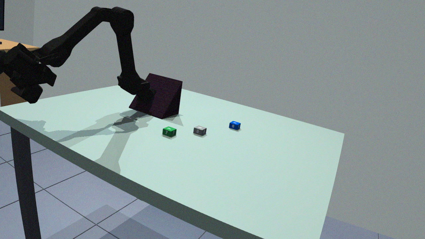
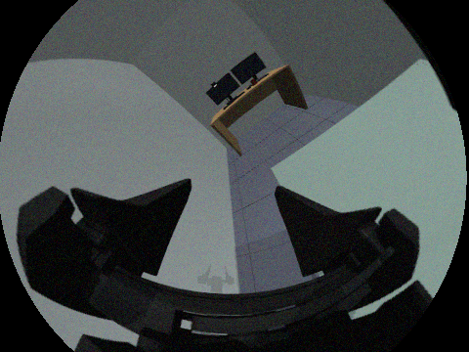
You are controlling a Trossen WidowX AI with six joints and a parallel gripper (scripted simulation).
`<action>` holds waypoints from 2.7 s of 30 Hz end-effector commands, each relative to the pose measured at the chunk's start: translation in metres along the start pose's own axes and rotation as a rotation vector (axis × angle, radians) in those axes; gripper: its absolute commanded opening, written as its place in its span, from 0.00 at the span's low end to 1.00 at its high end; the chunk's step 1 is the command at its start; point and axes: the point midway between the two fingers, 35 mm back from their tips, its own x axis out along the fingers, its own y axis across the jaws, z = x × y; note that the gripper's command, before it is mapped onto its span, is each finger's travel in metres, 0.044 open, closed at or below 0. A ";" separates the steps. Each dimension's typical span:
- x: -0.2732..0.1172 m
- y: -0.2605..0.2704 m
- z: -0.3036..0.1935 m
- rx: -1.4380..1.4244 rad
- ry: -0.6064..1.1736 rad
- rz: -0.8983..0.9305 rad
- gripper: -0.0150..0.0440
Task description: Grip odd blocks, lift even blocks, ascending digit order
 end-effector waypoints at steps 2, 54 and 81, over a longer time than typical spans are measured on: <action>-0.046 -0.032 -0.055 -0.246 0.256 -0.078 0.93; -0.452 -0.245 0.134 -2.703 1.201 2.220 0.93; -0.471 -0.256 0.136 -2.751 1.217 2.120 0.93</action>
